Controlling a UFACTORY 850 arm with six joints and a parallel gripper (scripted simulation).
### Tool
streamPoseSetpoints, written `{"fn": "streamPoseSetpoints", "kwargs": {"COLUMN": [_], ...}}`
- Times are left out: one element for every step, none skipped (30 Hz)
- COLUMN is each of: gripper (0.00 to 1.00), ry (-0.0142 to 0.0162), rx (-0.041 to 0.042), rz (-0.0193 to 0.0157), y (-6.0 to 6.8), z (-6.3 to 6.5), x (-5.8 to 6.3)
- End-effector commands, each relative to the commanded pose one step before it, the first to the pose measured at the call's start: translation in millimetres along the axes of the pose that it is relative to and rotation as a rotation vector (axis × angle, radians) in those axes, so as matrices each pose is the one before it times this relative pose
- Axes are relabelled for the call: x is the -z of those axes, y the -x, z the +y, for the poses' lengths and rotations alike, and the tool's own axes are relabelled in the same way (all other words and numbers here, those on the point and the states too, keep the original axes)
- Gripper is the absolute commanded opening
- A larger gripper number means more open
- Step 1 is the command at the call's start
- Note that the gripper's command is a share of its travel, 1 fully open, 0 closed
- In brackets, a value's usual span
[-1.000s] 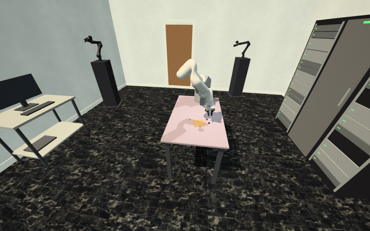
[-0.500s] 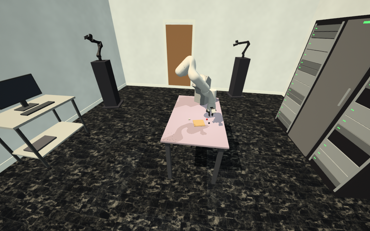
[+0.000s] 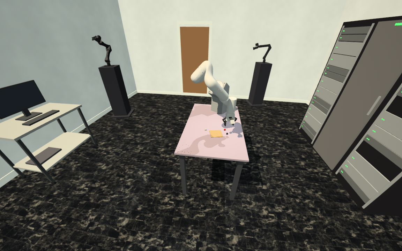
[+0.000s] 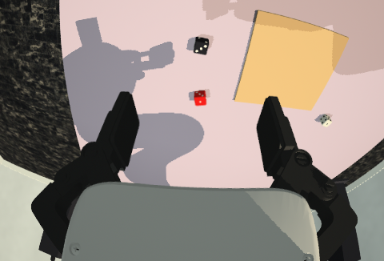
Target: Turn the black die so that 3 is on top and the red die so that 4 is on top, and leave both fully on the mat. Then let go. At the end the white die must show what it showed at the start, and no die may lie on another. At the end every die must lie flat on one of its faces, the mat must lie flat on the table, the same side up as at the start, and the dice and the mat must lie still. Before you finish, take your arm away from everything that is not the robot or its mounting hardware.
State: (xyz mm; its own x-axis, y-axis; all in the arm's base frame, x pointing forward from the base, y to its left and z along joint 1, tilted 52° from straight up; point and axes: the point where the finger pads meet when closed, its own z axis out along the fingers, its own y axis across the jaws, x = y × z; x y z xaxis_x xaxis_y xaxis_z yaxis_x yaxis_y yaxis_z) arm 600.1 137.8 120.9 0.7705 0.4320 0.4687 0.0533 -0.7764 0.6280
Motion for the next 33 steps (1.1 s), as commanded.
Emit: {"fn": "streamPoseSetpoints", "kwargs": {"gripper": [1.00,1.00,1.00,1.00,1.00,1.00,1.00,1.00,1.00,1.00,1.00,1.00,1.00,1.00,1.00,1.00,1.00,1.00,1.00,1.00,1.00,1.00,1.00,1.00,1.00,1.00,1.00,1.00,1.00,1.00,1.00,1.00,1.00], "ry": [-0.00003,0.00003,0.00005,0.00007,0.00009,0.00010,0.00012,0.00013,0.00014,0.00008,0.00006,0.00000,0.00000,0.00014,0.00012,0.00001,0.00008,0.00004,0.00005,0.00004,0.00001,0.00007,0.00002,0.00004,0.00003,0.00001,0.00004,0.00002,0.00000,0.00000,0.00005,0.00002,0.00001], "rx": [-0.00700,-0.00867,-0.01350,-0.01900,-0.02496,-0.03121,-0.03758,-0.04391,-0.05006,-0.03058,-0.02533,0.00000,0.00000,-0.06134,-0.05900,-0.00725,-0.04409,-0.02646,-0.03477,-0.03202,-0.00739,-0.05658,-0.02047,-0.04081,-0.03055,-0.00779,-0.05528,-0.02513,0.00000,0.00000,-0.08084,-0.03770,-0.02603], "rz": [0.00048,0.00001,0.00001,0.00002,0.00002,0.00003,0.00004,0.00005,0.00006,0.00004,0.00003,0.00000,0.00000,0.00008,0.00007,0.00001,0.00005,0.00003,0.00004,0.00003,0.00001,0.00006,0.00002,0.00004,0.00002,0.00001,0.00004,0.00001,0.00000,0.00000,0.00003,0.00001,0.00000], "y": [-0.57,0.07,0.10,0.15,0.20,0.24,0.30,0.35,0.40,0.24,0.20,0.00,0.00,0.48,0.46,0.06,0.34,0.20,0.26,0.24,0.05,0.41,0.14,0.29,0.21,0.05,0.37,0.16,0.00,0.00,0.51,0.22,0.14], "z": [-0.10,0.01,0.01,0.02,0.03,0.04,0.06,0.08,0.11,0.08,0.07,0.00,0.00,0.19,0.21,0.03,0.18,0.12,0.16,0.16,0.04,0.30,0.12,0.24,0.19,0.05,0.36,0.18,0.00,0.00,0.58,0.29,0.21], "x": [0.25,-0.26,-0.40,-0.57,-0.75,-0.94,-1.13,-1.31,-1.50,-0.91,-0.76,0.00,0.00,-1.83,-1.76,-0.22,-1.32,-0.79,-1.04,-0.96,-0.22,-1.69,-0.61,-1.22,-0.91,-0.23,-1.65,-0.75,0.00,0.00,-2.40,-1.12,-0.77]}}
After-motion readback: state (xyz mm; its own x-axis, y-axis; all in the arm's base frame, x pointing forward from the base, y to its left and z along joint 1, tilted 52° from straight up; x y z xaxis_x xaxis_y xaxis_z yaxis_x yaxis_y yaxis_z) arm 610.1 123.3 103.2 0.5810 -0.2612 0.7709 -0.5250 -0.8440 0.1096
